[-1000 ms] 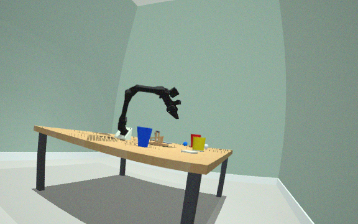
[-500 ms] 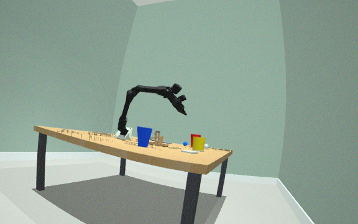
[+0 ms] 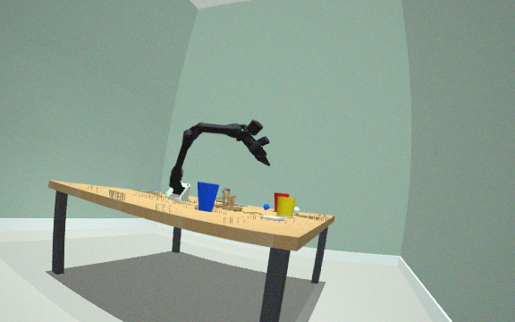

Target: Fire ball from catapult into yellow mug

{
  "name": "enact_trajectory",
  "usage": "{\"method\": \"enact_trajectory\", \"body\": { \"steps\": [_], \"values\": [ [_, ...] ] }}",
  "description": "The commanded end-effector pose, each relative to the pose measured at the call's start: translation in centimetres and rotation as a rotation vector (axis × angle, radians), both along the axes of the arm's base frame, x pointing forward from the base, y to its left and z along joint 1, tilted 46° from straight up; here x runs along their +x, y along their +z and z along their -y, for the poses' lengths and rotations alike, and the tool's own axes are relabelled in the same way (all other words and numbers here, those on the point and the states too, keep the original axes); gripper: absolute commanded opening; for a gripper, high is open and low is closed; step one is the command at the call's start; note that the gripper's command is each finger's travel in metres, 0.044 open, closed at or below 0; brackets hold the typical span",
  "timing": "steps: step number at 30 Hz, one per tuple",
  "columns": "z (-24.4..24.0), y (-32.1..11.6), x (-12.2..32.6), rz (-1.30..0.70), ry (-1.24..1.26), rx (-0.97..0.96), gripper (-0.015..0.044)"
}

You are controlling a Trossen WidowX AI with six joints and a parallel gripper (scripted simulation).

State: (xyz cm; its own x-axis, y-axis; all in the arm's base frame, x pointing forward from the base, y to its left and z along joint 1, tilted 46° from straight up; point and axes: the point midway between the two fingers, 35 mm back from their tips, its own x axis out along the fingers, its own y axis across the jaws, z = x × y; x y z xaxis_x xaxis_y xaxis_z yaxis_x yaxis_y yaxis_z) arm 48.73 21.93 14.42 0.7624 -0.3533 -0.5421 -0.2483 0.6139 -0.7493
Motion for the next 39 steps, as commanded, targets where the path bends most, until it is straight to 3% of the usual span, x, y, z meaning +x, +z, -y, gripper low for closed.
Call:
{"method": "enact_trajectory", "body": {
  "steps": [1,15,27,39],
  "values": [
    [0.0,-0.4,0.1,-0.012,0.003,-0.01,0.0361],
    [0.0,-0.4,0.1,-0.012,0.003,-0.01,0.0],
    [0.0,-0.5,0.0,-0.016,0.004,-0.014,0.0],
    [-0.8,-6.3,-5.2,-0.285,0.131,-0.259,0.0]
  ]
}}
